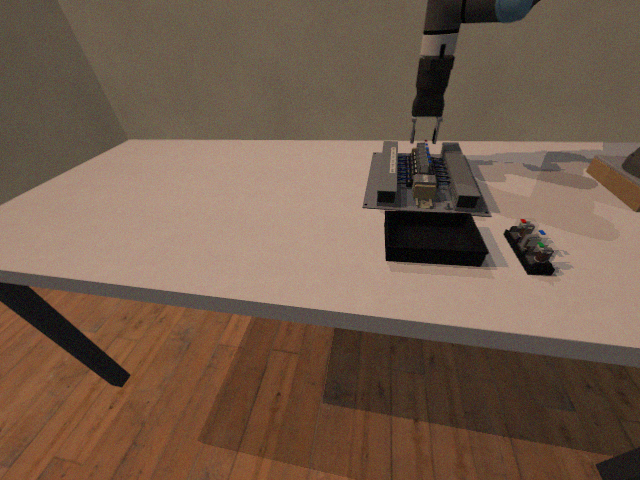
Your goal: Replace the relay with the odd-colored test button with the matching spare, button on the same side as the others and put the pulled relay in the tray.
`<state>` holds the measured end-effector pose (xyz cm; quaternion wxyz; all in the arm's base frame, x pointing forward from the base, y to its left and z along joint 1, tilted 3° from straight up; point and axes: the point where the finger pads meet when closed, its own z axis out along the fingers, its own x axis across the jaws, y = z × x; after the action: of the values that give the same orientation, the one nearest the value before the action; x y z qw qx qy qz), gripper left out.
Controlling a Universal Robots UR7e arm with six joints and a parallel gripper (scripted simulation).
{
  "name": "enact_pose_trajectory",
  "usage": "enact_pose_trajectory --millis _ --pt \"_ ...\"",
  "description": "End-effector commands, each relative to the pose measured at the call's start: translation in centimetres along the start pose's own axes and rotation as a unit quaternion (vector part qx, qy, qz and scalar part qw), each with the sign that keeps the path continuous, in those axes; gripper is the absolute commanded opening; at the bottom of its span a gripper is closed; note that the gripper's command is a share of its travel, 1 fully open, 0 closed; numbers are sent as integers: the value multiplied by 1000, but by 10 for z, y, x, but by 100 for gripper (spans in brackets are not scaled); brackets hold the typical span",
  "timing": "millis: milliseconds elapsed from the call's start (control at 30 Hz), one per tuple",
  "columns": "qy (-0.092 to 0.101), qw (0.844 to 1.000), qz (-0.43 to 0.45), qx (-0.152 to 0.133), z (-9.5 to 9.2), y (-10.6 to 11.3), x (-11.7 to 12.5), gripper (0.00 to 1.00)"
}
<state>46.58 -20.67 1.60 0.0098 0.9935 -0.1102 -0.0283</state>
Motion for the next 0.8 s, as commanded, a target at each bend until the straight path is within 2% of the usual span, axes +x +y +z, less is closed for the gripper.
enact_pose_trajectory --millis 0,767 --pt "1 1000 0 -1 -2 0 1 100" --pt "1 1000 0 -1 -7 1 1 100"
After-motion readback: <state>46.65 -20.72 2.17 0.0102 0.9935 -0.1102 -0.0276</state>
